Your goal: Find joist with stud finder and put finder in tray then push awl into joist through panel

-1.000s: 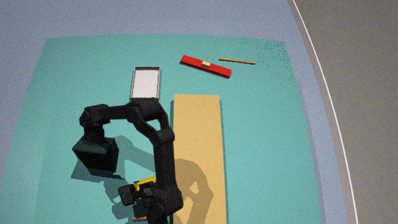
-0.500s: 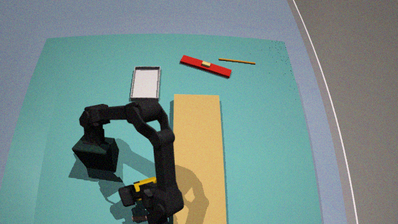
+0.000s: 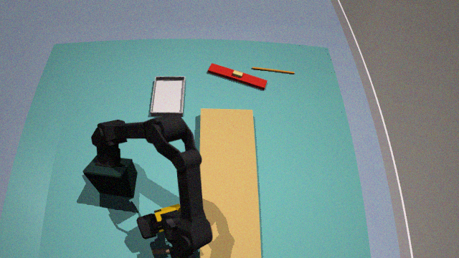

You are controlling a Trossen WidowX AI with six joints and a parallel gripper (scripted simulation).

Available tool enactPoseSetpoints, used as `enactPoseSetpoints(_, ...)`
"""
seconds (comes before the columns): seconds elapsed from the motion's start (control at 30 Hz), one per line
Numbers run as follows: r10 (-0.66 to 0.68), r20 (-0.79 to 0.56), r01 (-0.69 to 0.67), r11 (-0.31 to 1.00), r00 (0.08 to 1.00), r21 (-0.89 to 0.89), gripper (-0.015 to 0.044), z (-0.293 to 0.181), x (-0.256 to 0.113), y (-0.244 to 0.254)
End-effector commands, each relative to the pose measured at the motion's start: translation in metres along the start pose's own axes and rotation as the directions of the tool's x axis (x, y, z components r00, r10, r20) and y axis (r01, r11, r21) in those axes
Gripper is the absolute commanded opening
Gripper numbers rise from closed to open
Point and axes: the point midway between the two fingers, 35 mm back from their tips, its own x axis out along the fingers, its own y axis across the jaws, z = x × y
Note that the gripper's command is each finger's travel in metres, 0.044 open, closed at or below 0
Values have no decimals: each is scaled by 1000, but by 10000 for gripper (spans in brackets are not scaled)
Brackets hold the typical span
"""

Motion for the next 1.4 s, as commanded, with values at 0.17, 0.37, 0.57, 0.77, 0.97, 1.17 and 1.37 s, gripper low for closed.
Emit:
enactPoseSetpoints(0.17,0,27,0,1000,1000,-5,379,9,-2,1)
enactPoseSetpoints(0.37,0,27,0,1000,1000,-5,379,10,-2,1)
enactPoseSetpoints(0.57,0,27,1,1000,1000,-5,379,12,-4,1)
enactPoseSetpoints(0.77,0,27,1,1000,1000,-5,379,14,-6,1)
enactPoseSetpoints(0.97,0,27,1,1000,1000,-5,379,16,-8,1)
enactPoseSetpoints(1.17,0,27,1,1000,1000,-5,379,20,-11,2)
enactPoseSetpoints(1.37,-1,28,1,1000,1000,-5,379,23,-14,2)
